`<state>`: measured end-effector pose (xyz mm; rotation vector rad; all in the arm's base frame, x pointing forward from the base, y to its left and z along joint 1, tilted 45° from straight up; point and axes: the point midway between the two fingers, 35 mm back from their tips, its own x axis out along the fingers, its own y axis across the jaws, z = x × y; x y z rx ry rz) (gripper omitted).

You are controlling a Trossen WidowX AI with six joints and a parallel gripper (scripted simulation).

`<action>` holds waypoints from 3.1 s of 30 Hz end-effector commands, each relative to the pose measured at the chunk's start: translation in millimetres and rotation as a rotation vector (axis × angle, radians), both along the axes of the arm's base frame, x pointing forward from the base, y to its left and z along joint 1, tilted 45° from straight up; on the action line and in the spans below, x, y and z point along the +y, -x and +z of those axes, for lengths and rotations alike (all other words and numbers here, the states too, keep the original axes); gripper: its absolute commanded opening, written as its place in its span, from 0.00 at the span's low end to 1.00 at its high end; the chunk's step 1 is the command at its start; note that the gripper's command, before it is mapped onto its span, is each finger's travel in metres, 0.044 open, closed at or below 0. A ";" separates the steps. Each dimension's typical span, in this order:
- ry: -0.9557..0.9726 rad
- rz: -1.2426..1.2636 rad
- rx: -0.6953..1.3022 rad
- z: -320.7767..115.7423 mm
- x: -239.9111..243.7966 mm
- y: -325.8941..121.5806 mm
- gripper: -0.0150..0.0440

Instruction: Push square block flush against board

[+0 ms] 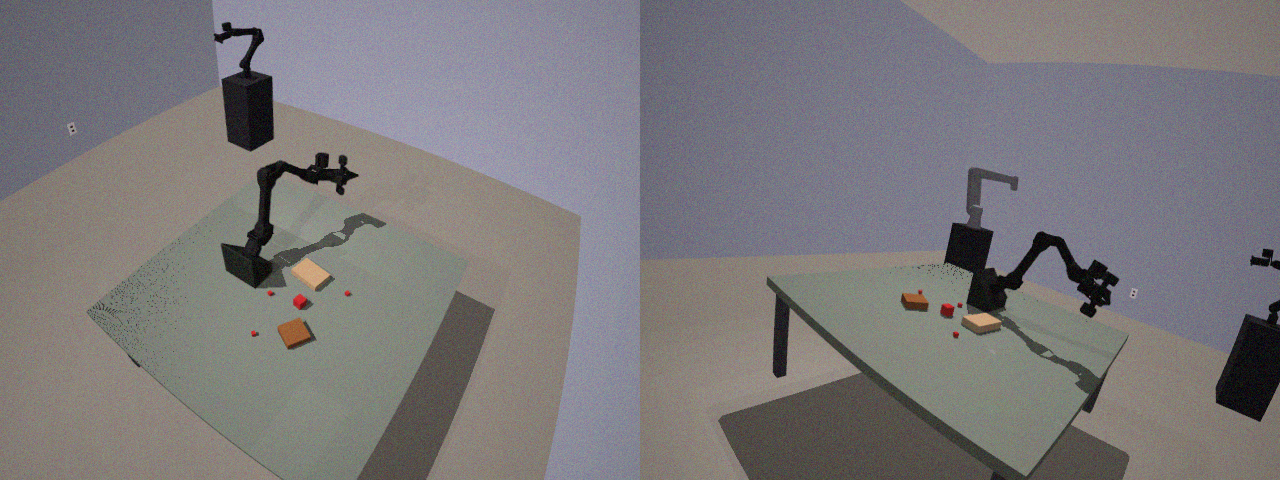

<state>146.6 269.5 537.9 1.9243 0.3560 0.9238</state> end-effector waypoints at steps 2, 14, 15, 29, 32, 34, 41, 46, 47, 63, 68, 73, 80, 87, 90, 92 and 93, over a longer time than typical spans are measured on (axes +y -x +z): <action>0.136 -0.063 -0.040 -18.3 10.4 -17.9 0.25; 0.449 -0.166 -0.133 -59.0 32.4 -56.7 0.25; 0.481 -0.175 -0.142 -63.4 34.1 -60.8 0.25; 0.923 -0.238 -0.233 -133.2 40.9 -124.6 0.25; 1.023 -0.239 -0.245 -151.7 39.2 -140.6 0.25; 1.089 -0.236 -0.251 -164.3 37.1 -151.1 0.25; 1.318 -0.201 -0.275 -210.0 25.3 -184.4 0.25; 1.478 -0.148 -0.298 -244.0 13.2 -204.1 0.25; 1.508 -0.135 -0.302 -250.8 10.4 -207.7 0.25; 1.914 0.229 -0.366 -372.1 -63.6 -250.1 0.25; 1.971 0.390 -0.386 -410.2 -95.9 -253.1 0.25; 1.977 0.577 -0.430 -448.3 -130.8 -248.2 0.25; 1.883 0.795 -0.510 -492.0 -177.7 -230.4 0.25; 1.689 0.901 -0.616 -523.6 -221.3 -203.5 0.25; 1.598 0.895 -0.662 -532.1 -237.1 -192.0 0.25; 1.560 0.883 -0.681 -534.9 -243.4 -187.4 0.25; 1.556 0.881 -0.683 -535.3 -244.2 -186.8 0.25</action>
